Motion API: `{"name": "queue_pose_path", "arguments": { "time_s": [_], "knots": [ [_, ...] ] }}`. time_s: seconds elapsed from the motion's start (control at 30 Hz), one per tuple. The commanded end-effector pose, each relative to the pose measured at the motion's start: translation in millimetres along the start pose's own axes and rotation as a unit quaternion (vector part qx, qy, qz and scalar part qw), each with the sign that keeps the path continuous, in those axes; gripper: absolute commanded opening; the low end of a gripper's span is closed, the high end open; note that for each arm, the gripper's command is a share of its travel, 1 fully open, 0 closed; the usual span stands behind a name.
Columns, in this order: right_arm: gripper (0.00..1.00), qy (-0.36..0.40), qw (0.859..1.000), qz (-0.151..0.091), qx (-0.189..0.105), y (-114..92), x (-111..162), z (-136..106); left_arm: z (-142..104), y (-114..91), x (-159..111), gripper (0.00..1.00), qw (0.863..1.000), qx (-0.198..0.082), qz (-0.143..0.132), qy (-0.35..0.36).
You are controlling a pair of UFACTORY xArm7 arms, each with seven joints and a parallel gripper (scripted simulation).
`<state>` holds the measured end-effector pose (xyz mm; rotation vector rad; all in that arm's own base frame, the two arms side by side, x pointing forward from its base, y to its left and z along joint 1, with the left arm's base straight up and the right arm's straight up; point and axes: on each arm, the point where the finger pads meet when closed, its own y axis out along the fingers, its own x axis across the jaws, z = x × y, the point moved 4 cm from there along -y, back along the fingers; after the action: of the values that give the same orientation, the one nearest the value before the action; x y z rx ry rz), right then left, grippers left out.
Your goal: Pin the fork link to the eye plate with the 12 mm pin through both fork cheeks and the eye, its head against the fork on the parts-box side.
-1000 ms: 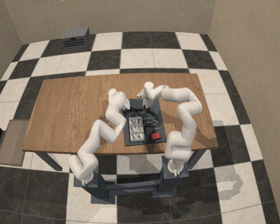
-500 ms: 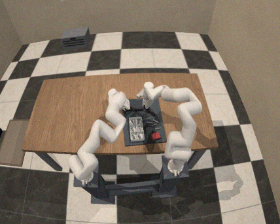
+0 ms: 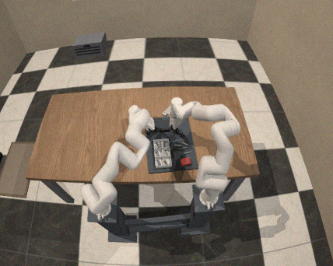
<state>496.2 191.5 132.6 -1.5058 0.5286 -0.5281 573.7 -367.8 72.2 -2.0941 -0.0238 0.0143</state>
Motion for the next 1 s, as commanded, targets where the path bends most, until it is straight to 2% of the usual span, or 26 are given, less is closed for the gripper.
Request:
{"name": "queue_pose_path", "arguments": {
  "time_s": [0.0,0.97],
  "knots": [
    [0.0,0.0,1.0,-0.002,0.002,0,1,1,-2,-2,1,0.0,1.0,-0.001,-0.002,0.001],
    [0.0,0.0,1.0,-0.002,0.002,27,1,1,-2,-2,1,0.0,1.0,-0.001,-0.002,0.001]
  ]
}}
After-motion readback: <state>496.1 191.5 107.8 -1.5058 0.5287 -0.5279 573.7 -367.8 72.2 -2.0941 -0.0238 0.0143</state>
